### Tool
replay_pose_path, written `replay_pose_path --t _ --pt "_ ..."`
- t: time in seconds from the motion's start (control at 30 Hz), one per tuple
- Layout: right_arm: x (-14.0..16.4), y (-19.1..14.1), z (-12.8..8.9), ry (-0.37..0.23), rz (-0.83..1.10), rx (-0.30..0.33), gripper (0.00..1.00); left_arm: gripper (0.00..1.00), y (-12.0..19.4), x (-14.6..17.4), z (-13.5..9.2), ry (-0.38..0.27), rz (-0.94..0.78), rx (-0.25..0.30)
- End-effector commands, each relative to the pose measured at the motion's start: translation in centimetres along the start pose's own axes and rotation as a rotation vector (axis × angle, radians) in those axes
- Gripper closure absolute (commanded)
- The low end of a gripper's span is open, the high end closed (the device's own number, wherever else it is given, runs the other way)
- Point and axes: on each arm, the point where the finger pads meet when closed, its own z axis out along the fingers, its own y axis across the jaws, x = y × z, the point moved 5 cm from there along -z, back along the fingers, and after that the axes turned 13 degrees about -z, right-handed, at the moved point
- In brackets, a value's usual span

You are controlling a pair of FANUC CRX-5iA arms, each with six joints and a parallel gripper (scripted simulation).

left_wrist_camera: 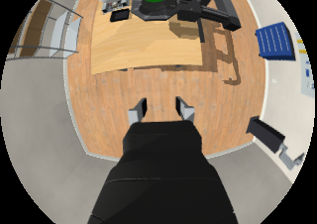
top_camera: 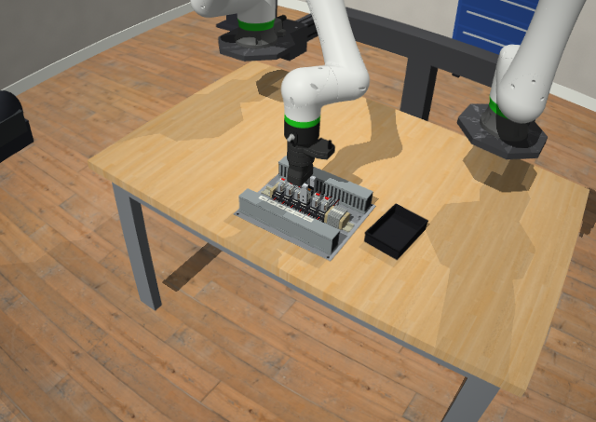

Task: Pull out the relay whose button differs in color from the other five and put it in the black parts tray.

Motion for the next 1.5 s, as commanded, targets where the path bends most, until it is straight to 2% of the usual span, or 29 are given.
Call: replay_pose_path --t 0.0,1.47 --pt "0.04 0.11 -0.1 0.002 0.0 0.004 1.0 0.0 -0.02 -0.01 -0.09 -0.002 0.0 0.001" --pt "-0.07 0.64 -0.12 0.018 0.0 0.072 1.0 0.0 -0.02 -0.01 -0.09 -0.002 0.0 0.001"
